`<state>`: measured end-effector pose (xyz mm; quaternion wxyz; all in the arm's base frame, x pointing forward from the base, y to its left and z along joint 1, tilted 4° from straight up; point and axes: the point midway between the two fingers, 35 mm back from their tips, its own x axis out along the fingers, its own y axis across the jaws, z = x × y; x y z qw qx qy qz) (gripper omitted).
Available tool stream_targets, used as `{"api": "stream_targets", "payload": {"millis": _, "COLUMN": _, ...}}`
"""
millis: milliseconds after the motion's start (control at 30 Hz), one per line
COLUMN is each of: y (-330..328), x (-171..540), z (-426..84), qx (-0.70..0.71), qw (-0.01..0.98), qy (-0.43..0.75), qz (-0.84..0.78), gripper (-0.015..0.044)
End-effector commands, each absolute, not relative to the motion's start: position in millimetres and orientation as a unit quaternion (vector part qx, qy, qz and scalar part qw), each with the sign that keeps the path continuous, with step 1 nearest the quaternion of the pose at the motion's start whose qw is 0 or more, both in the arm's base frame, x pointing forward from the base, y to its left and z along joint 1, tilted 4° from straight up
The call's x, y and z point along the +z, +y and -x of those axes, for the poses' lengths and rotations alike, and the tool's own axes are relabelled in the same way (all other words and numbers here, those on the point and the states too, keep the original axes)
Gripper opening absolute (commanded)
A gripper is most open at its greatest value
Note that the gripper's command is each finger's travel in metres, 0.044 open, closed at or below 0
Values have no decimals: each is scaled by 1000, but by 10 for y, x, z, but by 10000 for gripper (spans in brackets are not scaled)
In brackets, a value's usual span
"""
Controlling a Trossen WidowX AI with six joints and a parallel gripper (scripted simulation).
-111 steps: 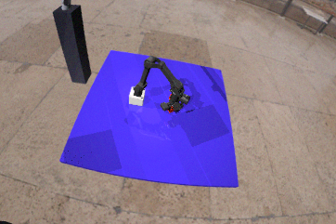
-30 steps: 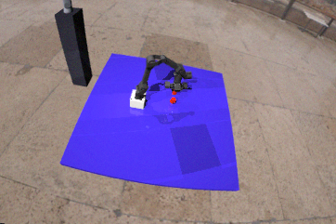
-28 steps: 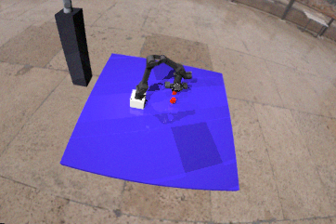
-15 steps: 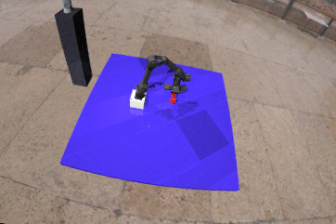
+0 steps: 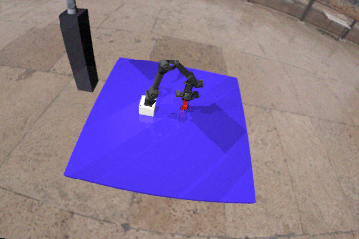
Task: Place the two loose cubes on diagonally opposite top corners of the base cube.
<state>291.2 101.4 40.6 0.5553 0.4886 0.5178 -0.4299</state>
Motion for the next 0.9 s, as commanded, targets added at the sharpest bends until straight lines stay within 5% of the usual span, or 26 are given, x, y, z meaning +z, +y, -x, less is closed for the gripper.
{"api": "stream_targets", "payload": {"millis": 0, "y": 1010, "x": 289, "z": -2918, "qx": -432, "qw": 555, "qy": 517, "qz": -488, "gripper": 105}}
{"api": "stream_targets", "payload": {"millis": 867, "y": 1012, "x": 215, "z": -2925, "qx": -432, "qw": 555, "qy": 517, "qz": -488, "gripper": 105}}
